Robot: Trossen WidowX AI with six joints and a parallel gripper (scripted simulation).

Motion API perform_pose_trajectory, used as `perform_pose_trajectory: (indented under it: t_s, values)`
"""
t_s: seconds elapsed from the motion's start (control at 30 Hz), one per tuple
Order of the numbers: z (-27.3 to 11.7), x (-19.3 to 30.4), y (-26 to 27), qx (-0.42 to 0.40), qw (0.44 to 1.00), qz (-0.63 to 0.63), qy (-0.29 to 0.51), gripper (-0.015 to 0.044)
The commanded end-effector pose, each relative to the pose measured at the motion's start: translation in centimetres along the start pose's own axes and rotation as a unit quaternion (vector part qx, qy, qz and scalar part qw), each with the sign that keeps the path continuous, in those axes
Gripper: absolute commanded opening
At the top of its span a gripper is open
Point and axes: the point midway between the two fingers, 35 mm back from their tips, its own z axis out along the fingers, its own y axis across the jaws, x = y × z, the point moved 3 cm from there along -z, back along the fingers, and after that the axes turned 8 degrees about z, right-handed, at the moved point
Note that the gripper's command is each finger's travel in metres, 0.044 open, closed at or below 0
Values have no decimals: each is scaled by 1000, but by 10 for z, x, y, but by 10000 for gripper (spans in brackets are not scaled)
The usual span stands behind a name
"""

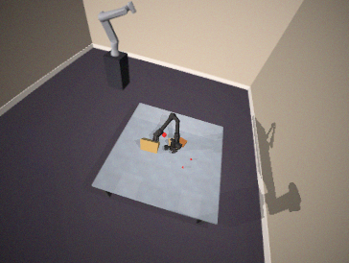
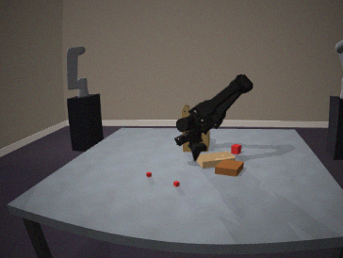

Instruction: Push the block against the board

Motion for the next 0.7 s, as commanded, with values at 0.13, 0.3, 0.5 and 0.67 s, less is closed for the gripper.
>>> perform_pose_trajectory:
  t_s: [0.13,0.3,0.5,0.67]
  values:
    - [3,15,-3,3,1000,4,8,0]
    - [2,23,-4,3,1000,4,8,0]
    - [2,32,-4,3,1000,4,8,0]
    - [2,39,-5,4,1000,4,8,0]
